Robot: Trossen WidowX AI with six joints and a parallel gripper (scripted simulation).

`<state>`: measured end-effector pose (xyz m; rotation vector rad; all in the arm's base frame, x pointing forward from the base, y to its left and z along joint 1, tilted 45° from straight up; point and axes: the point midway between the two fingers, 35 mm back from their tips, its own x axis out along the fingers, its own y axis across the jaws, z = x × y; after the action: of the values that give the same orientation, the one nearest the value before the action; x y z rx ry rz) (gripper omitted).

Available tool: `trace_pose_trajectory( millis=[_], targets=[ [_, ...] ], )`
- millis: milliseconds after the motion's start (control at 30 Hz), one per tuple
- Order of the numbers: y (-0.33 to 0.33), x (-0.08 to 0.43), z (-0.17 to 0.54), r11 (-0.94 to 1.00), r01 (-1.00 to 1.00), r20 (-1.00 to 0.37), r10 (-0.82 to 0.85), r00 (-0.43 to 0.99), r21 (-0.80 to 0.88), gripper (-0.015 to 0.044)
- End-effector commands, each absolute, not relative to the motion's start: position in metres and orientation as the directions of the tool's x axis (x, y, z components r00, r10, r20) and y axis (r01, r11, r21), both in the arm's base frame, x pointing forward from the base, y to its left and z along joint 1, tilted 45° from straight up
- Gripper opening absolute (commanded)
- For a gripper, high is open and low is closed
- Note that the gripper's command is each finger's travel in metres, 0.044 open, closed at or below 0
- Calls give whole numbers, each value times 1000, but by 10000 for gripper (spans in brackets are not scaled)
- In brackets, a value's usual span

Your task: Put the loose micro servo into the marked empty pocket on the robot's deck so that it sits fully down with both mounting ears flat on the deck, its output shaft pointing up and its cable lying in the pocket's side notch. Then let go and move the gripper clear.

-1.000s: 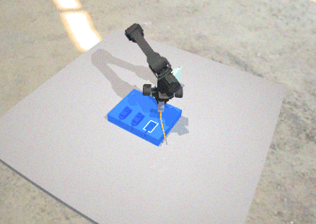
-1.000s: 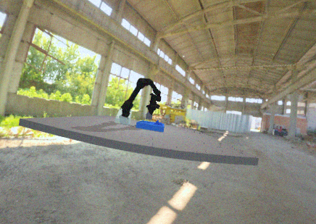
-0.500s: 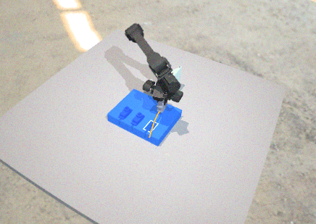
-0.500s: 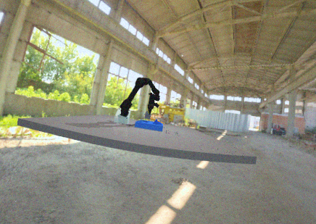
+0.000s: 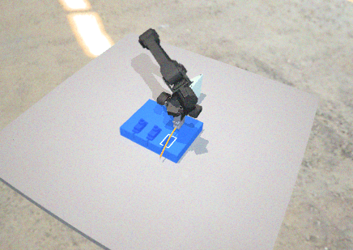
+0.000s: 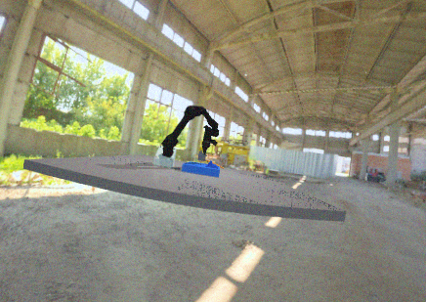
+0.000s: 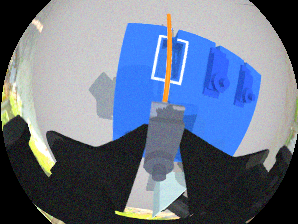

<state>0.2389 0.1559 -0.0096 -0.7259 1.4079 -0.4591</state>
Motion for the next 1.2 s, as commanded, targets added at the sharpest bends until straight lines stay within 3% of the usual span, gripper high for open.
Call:
trace_pose_trajectory(
  millis=[0,633,1167],
  targets=[
    [162,259,-6,710,-126,-721,-678,144,-693,0],
    [171,324,-2,719,-74,-721,-678,146,-691,0],
    [163,329,-11,720,-67,-720,-678,146,-691,0]
  ],
)
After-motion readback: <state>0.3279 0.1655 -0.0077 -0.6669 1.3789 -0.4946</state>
